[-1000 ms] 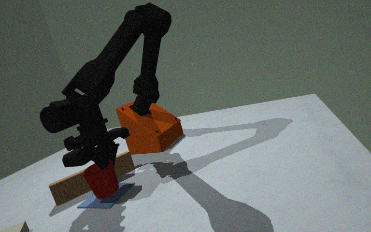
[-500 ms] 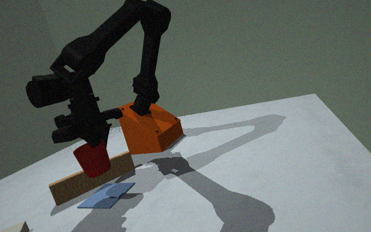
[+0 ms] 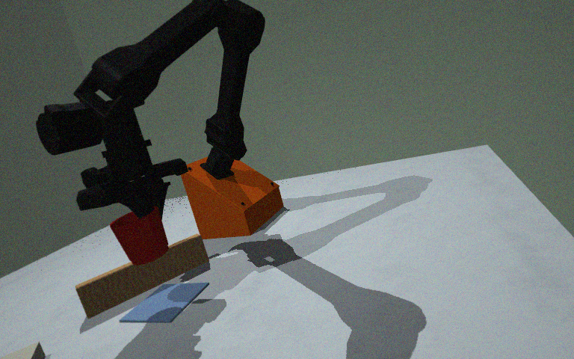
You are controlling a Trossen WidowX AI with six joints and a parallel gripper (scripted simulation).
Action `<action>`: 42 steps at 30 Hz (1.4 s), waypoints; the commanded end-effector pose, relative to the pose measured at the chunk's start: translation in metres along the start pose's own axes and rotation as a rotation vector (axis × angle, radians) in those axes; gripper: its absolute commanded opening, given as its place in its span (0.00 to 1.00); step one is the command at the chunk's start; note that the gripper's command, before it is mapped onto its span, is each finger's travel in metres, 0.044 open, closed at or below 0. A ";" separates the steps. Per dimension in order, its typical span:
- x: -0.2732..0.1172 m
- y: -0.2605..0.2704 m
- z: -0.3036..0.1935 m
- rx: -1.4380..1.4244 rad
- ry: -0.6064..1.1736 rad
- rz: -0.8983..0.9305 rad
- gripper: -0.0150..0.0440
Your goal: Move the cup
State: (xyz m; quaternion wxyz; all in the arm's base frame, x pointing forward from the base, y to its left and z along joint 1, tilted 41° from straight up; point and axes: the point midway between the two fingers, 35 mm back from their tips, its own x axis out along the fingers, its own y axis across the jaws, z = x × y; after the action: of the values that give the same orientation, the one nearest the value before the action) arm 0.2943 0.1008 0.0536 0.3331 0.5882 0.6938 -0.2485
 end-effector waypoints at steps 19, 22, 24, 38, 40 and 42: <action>-0.001 -0.016 0.025 -0.002 -0.005 0.001 0.25; -0.001 -0.021 0.032 -0.002 -0.005 0.001 0.25; -0.001 -0.024 0.037 -0.002 -0.006 0.001 0.25; -0.003 -0.044 0.067 -0.002 -0.008 0.000 0.25; -0.003 -0.047 0.071 -0.002 -0.008 0.000 0.25; -0.003 -0.050 0.075 -0.002 -0.009 0.000 0.25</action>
State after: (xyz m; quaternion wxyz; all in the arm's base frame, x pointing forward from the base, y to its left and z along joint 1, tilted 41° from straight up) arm 0.2613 0.0399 0.0081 0.3346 0.5874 0.6931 -0.2503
